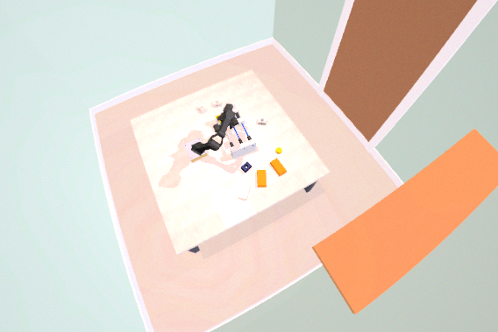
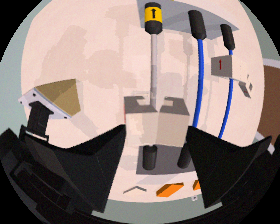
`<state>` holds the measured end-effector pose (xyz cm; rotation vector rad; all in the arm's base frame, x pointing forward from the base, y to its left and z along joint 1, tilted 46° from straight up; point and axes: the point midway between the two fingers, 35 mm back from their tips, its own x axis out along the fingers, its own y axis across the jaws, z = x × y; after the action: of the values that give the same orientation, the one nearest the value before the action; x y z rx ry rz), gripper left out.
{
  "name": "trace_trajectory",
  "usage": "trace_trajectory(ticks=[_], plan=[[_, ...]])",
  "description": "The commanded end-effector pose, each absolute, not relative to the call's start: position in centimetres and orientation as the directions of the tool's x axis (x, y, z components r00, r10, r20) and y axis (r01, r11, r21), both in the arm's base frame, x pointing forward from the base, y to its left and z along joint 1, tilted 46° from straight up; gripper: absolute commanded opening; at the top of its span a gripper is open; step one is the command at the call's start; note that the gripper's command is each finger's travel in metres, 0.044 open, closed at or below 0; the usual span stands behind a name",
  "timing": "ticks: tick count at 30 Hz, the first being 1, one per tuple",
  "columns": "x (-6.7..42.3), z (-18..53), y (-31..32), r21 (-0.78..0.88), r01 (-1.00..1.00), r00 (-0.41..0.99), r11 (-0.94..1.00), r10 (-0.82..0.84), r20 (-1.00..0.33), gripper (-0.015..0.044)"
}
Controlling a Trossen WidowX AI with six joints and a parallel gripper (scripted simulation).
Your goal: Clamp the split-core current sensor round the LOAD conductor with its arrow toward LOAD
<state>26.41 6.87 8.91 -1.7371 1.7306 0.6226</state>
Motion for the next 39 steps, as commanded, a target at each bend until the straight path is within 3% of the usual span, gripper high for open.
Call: trace_trajectory(ticks=[1, 39], plan=[[26.5, 8.4, 6.3, -0.088, -0.996, 0.041, 0.029, -0.716, -0.697, 0.0], [26.5, 6.3, 4.0, -0.089, -0.996, 0.039, 0.032, -0.714, -0.699, 0.0]])
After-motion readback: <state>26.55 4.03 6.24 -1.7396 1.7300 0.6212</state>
